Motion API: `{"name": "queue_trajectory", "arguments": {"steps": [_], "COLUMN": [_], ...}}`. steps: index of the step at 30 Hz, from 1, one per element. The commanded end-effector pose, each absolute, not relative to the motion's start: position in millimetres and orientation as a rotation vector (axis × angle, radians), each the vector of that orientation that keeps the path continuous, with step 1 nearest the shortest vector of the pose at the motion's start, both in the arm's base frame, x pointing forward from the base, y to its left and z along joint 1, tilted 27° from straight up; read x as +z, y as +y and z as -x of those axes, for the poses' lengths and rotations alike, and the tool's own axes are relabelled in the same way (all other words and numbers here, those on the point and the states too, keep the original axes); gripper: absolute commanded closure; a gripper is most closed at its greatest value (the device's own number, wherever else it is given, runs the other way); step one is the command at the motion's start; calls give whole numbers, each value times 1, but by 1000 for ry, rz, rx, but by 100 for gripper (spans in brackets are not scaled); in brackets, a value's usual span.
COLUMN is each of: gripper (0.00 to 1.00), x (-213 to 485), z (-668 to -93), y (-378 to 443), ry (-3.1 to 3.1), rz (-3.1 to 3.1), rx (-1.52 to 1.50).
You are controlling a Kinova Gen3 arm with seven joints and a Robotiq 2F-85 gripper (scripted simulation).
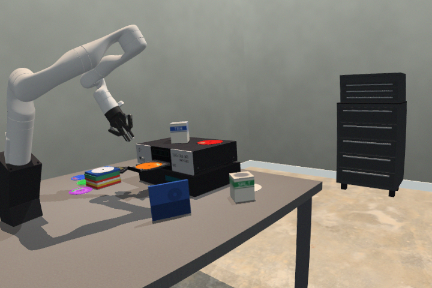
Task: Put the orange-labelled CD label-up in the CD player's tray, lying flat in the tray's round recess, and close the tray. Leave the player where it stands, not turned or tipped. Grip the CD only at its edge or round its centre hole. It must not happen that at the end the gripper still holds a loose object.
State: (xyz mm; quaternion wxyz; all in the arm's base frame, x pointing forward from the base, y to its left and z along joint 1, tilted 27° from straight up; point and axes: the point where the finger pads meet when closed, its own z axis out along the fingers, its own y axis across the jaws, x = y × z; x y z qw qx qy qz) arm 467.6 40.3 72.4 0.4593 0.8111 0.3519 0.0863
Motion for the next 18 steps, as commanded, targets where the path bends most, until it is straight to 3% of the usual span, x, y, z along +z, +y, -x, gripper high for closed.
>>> {"name": "queue_trajectory", "arguments": {"steps": [1, 18], "gripper": [76, 76], "x": [74, 74], "z": [-468, -468], "y": [41, 41], "ry": [865, 865], "rz": [-1997, -1997], "rx": [216, 216]}}
